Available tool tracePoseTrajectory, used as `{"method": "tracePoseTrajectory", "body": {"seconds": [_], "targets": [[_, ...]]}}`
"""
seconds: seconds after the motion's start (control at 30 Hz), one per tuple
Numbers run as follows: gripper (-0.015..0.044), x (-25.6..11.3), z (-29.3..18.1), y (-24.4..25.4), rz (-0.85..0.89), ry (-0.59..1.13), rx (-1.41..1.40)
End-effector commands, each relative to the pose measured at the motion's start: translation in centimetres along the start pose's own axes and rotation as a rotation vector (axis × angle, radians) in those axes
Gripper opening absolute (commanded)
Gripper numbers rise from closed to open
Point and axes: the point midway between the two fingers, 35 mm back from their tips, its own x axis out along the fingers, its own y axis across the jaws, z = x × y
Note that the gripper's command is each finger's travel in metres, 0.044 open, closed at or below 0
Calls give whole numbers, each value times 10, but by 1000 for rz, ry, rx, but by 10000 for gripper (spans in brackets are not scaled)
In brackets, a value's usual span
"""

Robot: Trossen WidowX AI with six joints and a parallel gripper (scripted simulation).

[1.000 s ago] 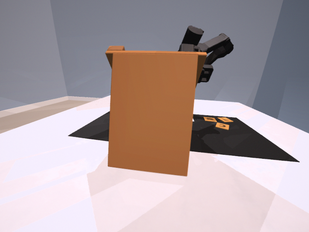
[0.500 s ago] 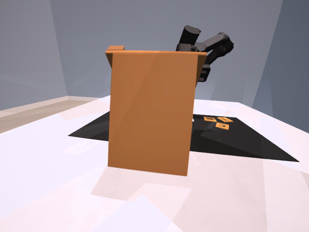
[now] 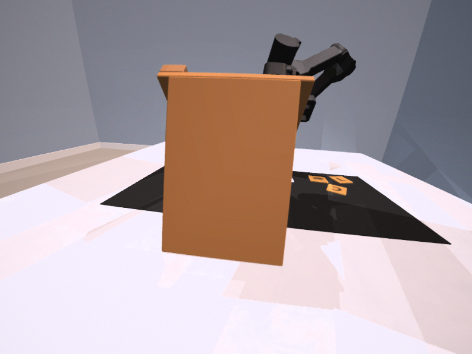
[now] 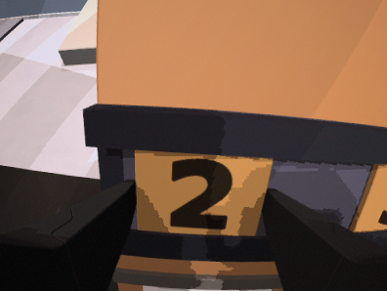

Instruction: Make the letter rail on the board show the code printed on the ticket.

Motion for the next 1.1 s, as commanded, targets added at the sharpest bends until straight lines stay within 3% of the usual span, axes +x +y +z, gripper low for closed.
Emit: {"method": "tracePoseTrajectory", "body": {"seconds": [0.0,1.07], "targets": [[0,0,0,-3,3,0,-6],[0,0,0,-21,2,-1,-7]]}}
